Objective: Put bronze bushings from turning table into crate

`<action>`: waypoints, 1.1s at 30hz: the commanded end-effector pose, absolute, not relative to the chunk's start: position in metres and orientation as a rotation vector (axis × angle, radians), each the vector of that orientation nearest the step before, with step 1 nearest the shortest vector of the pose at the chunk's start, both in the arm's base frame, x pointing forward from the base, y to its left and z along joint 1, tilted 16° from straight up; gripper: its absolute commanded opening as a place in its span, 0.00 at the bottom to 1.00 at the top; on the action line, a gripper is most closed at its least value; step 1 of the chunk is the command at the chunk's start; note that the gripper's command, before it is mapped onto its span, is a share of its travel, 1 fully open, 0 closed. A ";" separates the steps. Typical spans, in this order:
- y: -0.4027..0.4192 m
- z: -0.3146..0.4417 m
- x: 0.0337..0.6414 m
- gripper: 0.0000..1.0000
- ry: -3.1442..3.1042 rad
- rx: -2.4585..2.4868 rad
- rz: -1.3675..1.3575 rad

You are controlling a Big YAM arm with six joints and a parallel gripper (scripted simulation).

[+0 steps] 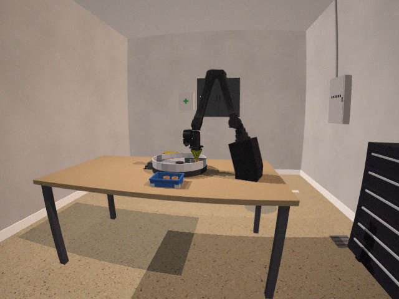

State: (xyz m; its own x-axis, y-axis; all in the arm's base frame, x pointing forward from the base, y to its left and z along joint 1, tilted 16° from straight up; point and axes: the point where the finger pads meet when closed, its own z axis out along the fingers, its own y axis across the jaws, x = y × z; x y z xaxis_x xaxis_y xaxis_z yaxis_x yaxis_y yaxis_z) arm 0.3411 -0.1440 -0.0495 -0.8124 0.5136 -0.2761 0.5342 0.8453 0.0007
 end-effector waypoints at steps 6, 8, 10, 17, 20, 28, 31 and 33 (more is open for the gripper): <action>-0.155 -0.038 0.357 0.14 2.709 0.783 -0.120; -0.155 -0.038 0.357 0.14 2.709 0.783 -0.120; -0.155 -0.038 0.357 0.14 2.709 0.783 -0.120; -0.156 -0.041 0.359 0.14 2.717 0.785 -0.119; -0.156 -0.039 0.359 0.14 2.712 0.784 -0.119; -0.156 -0.039 0.359 0.14 2.712 0.784 -0.119; -0.156 -0.039 0.359 0.14 2.712 0.784 -0.119; -0.156 -0.039 0.359 0.14 2.712 0.784 -0.119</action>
